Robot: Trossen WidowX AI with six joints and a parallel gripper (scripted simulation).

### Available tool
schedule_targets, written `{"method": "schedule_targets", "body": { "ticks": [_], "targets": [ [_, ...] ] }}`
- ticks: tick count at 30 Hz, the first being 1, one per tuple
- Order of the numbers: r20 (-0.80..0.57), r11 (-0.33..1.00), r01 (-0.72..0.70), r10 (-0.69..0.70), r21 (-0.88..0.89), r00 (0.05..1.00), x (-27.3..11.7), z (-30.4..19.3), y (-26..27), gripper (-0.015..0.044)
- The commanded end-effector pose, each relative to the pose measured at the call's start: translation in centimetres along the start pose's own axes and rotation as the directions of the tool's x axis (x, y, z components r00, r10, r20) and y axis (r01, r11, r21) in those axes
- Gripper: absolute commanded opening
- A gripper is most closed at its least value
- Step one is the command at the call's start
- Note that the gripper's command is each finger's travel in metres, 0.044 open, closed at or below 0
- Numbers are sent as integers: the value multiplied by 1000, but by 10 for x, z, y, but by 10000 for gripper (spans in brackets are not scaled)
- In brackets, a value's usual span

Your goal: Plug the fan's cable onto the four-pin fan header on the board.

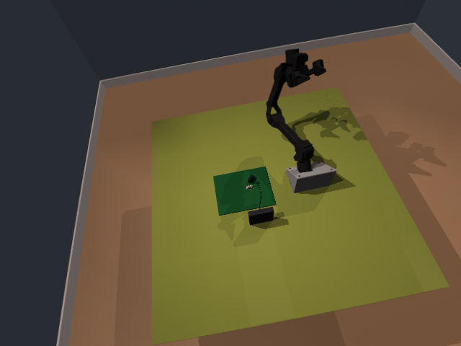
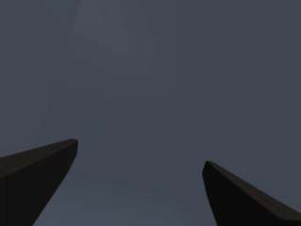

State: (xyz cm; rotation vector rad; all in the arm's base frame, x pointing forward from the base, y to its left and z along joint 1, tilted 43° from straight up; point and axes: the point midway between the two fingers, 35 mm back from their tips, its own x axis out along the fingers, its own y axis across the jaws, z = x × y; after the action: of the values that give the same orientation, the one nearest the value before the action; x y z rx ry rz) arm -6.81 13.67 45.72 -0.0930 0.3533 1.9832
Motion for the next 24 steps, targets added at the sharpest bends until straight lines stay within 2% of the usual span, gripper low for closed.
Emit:
{"method": "schedule_targets", "body": {
  "ticks": [1, 6, 10, 17, 24],
  "targets": [
    [0, 1000, 0, 0, 0, 1000, 0, 0, 0, 426],
    [-21, 999, 26, -26, 21, 999, 8, -3, -3, 440],
    [-156, 969, 246, -240, 17, 958, 52, -21, -36, 440],
    [-387, 805, 588, -570, -84, 725, 101, -59, -128, 440],
    [-541, 647, 744, -691, -166, 480, 105, -94, -202, 440]
  ]
}}
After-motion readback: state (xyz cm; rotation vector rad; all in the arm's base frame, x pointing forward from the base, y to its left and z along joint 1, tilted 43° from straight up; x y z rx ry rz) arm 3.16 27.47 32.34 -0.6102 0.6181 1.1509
